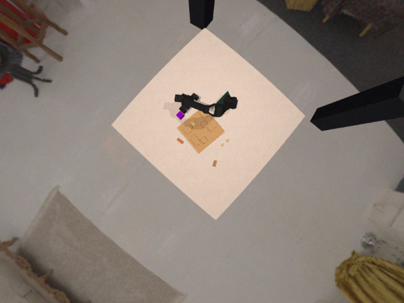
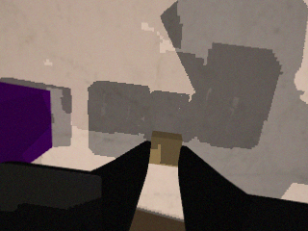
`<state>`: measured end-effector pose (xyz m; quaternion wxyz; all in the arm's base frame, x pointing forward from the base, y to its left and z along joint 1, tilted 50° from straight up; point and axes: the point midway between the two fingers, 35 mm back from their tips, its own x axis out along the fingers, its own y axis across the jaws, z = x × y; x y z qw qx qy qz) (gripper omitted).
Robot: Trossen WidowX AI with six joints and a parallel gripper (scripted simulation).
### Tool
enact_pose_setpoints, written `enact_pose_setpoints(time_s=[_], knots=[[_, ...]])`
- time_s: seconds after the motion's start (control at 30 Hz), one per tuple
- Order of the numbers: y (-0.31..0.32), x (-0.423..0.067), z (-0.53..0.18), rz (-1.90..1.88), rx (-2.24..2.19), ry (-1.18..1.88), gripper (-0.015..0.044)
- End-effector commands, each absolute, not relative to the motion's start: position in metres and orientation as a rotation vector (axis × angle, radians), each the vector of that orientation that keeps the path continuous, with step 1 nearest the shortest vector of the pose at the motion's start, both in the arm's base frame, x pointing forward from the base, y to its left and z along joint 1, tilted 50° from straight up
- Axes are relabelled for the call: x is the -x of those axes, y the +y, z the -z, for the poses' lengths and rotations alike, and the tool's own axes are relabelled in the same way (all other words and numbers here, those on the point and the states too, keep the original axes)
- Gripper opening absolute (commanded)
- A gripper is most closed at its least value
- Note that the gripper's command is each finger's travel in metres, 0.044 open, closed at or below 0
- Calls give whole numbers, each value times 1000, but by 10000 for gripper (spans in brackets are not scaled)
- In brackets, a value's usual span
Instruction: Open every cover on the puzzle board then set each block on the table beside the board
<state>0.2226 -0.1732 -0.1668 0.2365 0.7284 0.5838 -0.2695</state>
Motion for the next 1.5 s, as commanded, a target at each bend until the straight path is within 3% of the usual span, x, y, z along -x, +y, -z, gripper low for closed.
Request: enact_pose_setpoints(time_s=[0.0,0.23,0.7,1.47], knots=[[-165,-223,171,738,-2005,1603,80],[-160,-223,175,736,-2006,1604,80],[-165,-223,172,737,-1998,1604,440],[-217,-209,124,742,-2003,1603,440]])
